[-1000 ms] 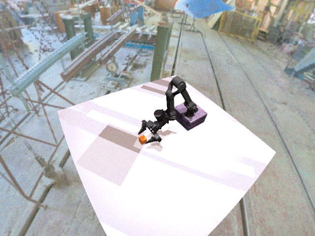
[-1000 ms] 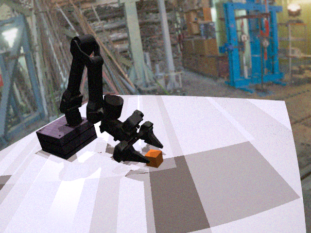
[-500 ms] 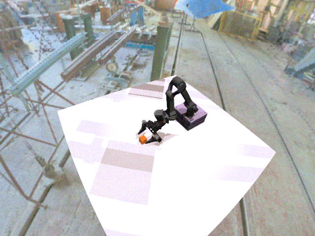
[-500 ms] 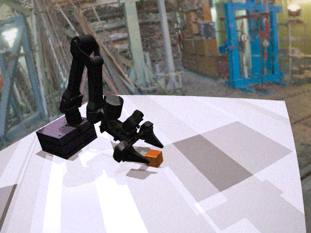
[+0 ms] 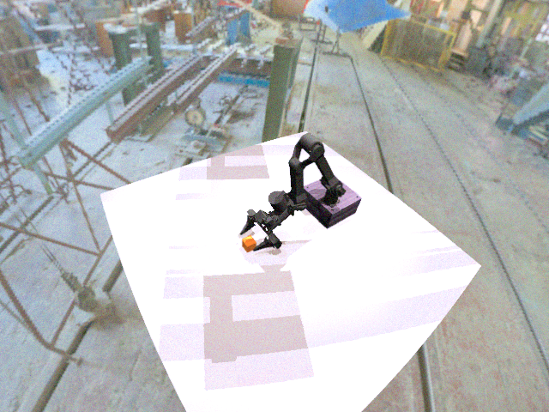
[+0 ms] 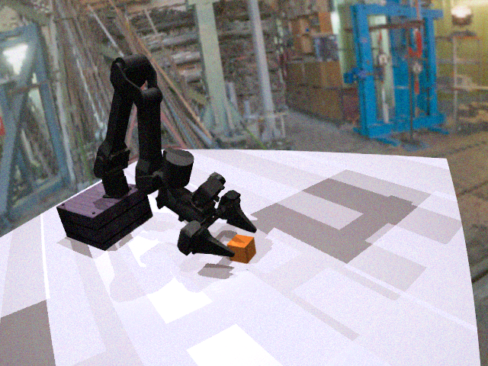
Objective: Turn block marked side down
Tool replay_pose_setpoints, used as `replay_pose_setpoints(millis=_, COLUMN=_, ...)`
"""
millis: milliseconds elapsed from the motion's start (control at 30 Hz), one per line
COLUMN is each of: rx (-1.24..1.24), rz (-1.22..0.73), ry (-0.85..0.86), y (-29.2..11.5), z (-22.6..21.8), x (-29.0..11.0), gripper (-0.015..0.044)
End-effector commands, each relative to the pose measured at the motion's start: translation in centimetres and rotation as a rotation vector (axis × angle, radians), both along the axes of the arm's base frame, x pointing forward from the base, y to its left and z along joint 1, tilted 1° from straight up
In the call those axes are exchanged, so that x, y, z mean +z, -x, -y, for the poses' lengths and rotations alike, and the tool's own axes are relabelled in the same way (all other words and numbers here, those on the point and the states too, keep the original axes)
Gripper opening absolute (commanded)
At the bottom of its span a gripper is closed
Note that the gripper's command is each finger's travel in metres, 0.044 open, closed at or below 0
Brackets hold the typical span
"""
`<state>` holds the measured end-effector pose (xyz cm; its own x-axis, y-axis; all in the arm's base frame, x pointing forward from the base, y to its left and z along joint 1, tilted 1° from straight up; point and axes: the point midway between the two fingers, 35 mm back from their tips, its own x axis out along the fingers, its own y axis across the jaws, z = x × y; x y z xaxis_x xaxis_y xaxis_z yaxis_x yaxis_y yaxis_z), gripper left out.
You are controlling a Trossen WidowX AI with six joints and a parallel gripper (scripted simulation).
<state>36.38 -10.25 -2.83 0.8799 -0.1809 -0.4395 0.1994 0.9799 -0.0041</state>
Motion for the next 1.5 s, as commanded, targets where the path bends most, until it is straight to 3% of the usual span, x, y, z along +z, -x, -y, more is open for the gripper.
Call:
replay_pose_setpoints(millis=0, rx=0.002, rz=-0.019, ry=-0.01, y=-0.2, z=0.0, x=0.0, gripper=0.044)
replay_pose_setpoints(millis=233, rx=-0.014, rz=-0.244, ry=-0.062, y=-0.8, z=0.5, x=1.8, gripper=0.044)
replay_pose_setpoints(millis=500, rx=0.003, rz=-0.49, ry=-0.104, y=2.0, z=-0.5, x=6.6, gripper=0.044)
replay_pose_setpoints(millis=1000, rx=0.003, rz=-0.517, ry=-0.11, y=1.8, z=-0.4, x=6.7, gripper=0.044)
replay_pose_setpoints(millis=1467, rx=0.001, rz=-0.959, ry=-0.201, y=-1.7, z=0.4, x=8.7, gripper=0.044)
